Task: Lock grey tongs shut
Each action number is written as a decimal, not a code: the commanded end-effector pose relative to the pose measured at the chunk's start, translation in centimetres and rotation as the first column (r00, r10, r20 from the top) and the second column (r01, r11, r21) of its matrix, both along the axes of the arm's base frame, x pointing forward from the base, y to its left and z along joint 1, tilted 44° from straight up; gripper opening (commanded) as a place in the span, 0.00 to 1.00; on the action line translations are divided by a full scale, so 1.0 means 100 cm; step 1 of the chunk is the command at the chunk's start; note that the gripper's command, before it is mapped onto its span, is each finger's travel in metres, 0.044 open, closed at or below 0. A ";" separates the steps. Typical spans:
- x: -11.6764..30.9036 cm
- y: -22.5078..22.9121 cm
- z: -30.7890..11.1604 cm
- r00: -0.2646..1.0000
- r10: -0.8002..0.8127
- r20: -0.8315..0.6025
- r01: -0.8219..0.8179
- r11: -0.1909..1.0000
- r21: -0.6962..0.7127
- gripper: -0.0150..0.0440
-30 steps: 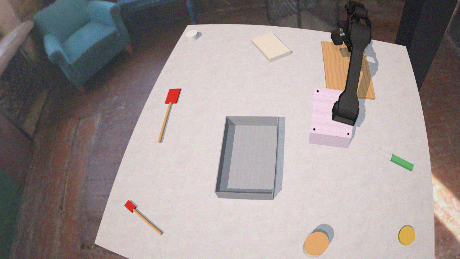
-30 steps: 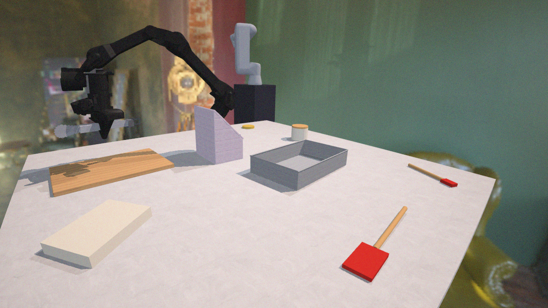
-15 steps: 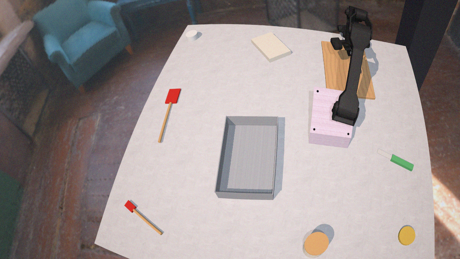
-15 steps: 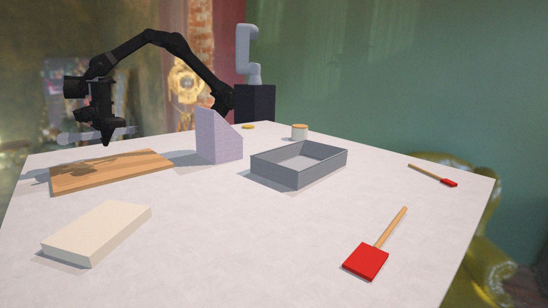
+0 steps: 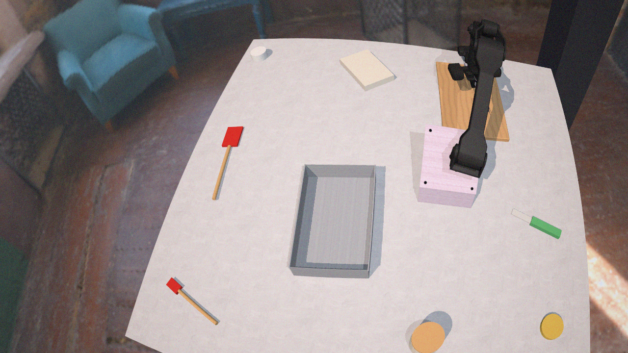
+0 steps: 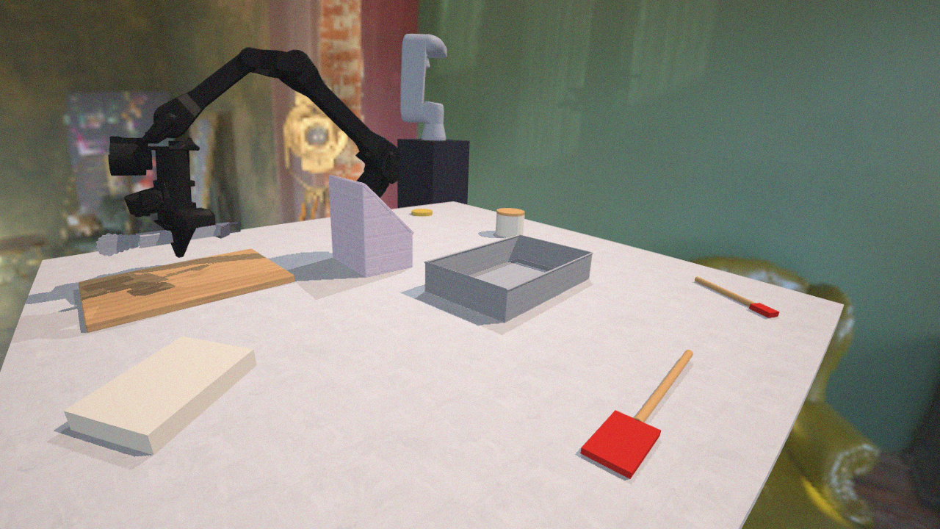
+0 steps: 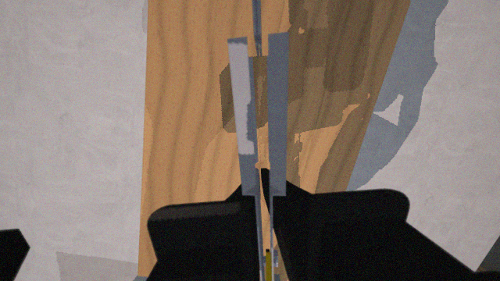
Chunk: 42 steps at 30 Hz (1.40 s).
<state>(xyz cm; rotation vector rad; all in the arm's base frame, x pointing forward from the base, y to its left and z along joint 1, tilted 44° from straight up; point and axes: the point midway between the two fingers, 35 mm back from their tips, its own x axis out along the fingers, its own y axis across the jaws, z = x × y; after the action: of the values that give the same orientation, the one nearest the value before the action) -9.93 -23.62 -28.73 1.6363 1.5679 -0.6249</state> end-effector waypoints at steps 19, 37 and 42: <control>0.003 0.013 -0.009 1.000 0.001 -0.002 -0.001 1.000 -0.007 0.31; 0.003 0.013 -0.007 1.000 0.001 -0.001 -0.001 1.000 -0.006 1.00; -0.001 0.013 0.032 1.000 0.005 0.000 -0.005 1.000 0.012 1.00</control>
<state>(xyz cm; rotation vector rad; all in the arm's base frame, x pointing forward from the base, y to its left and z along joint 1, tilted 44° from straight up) -9.60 -21.83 -27.95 1.6471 1.5749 -0.6104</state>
